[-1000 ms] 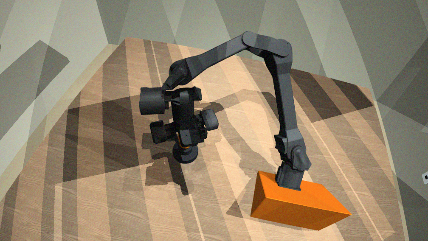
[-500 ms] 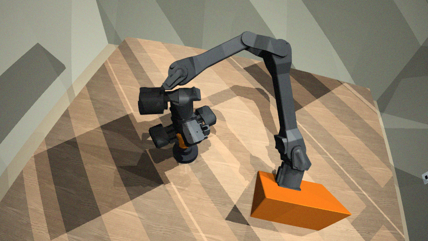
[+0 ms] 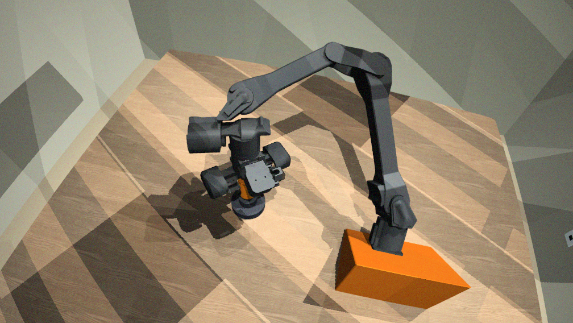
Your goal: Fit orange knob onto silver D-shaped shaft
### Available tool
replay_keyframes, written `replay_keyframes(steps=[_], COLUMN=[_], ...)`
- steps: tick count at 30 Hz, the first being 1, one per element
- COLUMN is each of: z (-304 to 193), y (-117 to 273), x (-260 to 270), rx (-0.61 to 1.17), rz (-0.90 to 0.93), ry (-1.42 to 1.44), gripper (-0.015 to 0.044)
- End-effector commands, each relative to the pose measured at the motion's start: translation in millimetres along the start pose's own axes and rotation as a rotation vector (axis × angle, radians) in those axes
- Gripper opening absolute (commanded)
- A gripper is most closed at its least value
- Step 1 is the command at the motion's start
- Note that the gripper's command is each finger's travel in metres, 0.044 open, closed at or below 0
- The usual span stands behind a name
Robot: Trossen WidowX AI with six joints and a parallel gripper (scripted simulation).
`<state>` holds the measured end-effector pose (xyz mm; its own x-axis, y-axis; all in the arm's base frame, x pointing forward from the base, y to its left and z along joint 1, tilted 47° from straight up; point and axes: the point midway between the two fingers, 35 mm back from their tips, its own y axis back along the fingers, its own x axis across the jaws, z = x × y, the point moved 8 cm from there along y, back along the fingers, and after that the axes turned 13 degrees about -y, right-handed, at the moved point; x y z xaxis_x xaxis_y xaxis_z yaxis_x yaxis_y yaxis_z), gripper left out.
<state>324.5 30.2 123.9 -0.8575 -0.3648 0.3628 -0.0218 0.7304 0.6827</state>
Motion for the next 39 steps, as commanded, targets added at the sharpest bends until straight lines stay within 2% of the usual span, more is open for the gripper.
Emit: replay_keyframes(steps=[1, 11, 18, 39], z=[0.6, 1.2, 0.3, 0.6], y=[-0.7, 4.7, 4.6, 1.9], x=[0.5, -0.3, -2.8, 0.0], rx=[0.001, 0.001, 0.0, 0.0], rz=[0.002, 0.002, 0.002, 0.002], ry=[0.005, 0.013, 0.211, 0.214], gripper=[0.0, 0.0, 0.0, 0.0])
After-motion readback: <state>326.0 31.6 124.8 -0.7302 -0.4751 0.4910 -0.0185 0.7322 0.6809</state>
